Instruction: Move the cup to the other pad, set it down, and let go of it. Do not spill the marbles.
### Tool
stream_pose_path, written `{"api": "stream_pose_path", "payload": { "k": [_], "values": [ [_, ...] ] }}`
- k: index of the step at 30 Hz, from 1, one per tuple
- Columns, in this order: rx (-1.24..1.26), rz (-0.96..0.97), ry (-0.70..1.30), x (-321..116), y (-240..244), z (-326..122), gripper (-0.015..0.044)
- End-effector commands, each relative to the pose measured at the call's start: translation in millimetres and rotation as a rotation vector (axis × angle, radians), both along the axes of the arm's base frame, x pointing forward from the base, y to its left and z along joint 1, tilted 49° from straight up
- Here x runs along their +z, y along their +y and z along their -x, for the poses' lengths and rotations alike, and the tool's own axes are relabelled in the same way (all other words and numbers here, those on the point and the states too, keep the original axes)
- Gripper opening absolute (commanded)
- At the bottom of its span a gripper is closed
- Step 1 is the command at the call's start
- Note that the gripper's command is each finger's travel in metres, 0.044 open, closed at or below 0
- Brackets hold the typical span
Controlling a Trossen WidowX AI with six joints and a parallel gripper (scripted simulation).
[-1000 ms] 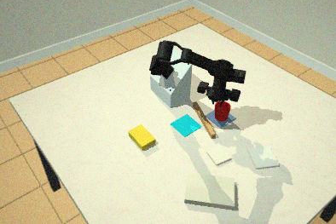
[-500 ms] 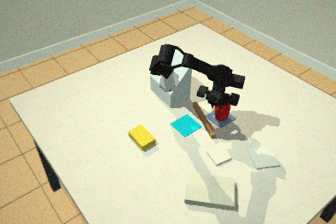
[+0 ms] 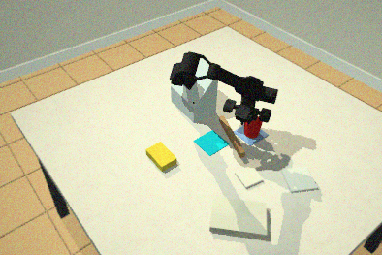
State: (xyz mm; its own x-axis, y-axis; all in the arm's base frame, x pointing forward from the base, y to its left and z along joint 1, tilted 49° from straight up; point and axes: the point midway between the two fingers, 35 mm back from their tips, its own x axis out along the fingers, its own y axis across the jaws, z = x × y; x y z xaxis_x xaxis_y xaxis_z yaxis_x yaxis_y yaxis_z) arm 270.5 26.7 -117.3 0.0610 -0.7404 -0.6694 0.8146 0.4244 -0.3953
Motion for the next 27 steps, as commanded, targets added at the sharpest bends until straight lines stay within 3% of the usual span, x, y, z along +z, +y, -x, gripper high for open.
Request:
{"api": "stream_pose_path", "payload": {
  "k": [1,6,27],
  "values": [
    [0.0,-0.001,-0.001,0.1,0.3,-0.3,0.0029],
    [0.0,-0.001,-0.001,0.1,0.3,-0.3,0.0],
    [0.003,0.002,0.003,36.1,39.5,5.3,0.0]
  ]
}}
